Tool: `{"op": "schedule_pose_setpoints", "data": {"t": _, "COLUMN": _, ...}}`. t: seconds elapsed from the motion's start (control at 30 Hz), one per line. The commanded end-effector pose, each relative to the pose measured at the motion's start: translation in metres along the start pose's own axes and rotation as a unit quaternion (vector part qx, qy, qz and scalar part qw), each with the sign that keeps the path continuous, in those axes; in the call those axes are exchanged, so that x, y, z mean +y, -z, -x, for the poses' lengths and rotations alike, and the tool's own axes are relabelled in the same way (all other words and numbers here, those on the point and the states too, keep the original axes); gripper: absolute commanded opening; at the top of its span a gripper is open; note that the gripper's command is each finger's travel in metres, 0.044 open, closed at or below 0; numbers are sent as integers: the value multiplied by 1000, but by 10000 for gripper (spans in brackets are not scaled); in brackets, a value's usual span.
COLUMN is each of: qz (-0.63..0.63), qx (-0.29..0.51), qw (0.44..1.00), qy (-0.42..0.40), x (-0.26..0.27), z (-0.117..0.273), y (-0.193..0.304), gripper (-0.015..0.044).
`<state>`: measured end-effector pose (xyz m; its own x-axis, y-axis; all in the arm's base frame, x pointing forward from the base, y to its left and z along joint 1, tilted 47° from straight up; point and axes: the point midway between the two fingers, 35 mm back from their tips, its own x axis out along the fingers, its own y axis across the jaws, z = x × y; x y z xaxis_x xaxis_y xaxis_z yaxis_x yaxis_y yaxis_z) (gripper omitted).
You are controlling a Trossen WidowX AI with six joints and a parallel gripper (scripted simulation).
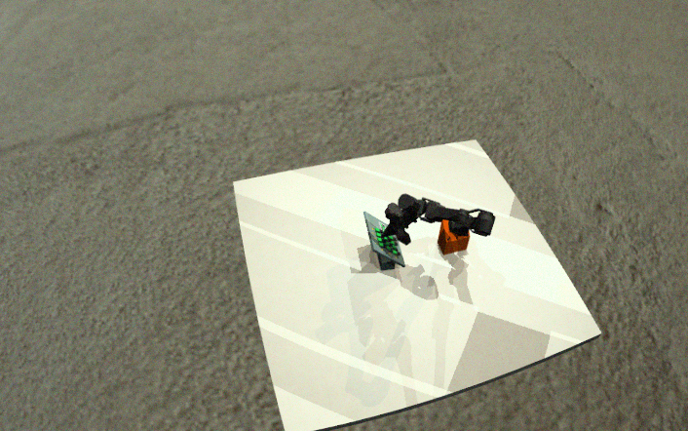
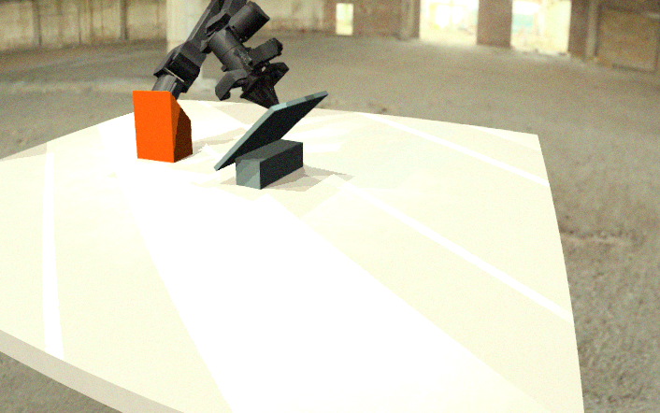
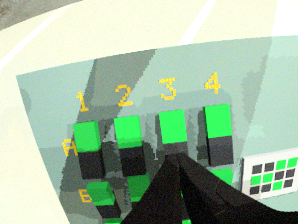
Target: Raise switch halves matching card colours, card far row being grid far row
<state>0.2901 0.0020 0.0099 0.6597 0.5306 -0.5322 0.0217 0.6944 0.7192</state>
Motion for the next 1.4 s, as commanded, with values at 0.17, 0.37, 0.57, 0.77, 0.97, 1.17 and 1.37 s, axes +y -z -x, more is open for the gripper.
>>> {"op": "schedule_pose_setpoints", "data": {"t": 0.17, "qz": -2, "qx": 0, "qw": 1000, "qy": 1, "x": 0, "z": -1, "y": 0, "gripper": 0}}
{"op": "schedule_pose_setpoints", "data": {"t": 0.37, "qz": -2, "qx": 0, "qw": 1000, "qy": 1, "x": 0, "z": -2, "y": 0, "gripper": 0}}
{"op": "schedule_pose_setpoints", "data": {"t": 0.57, "qz": -2, "qx": -1, "qw": 1000, "qy": 1, "x": 0, "z": -3, "y": 0, "gripper": 0}}
{"op": "schedule_pose_setpoints", "data": {"t": 0.77, "qz": -2, "qx": -1, "qw": 1000, "qy": 1, "x": 0, "z": -4, "y": 0, "gripper": 0}}
{"op": "schedule_pose_setpoints", "data": {"t": 0.97, "qz": 0, "qx": 1, "qw": 1000, "qy": 1, "x": 0, "z": -2, "y": 0, "gripper": 0}}
{"op": "schedule_pose_setpoints", "data": {"t": 1.17, "qz": 3, "qx": 13, "qw": 1000, "qy": 8, "x": -4, "z": 47, "y": -3, "gripper": 0}}
{"op": "schedule_pose_setpoints", "data": {"t": 1.37, "qz": -2, "qx": 14, "qw": 1000, "qy": 3, "x": -1, "z": 61, "y": -3, "gripper": 0}}
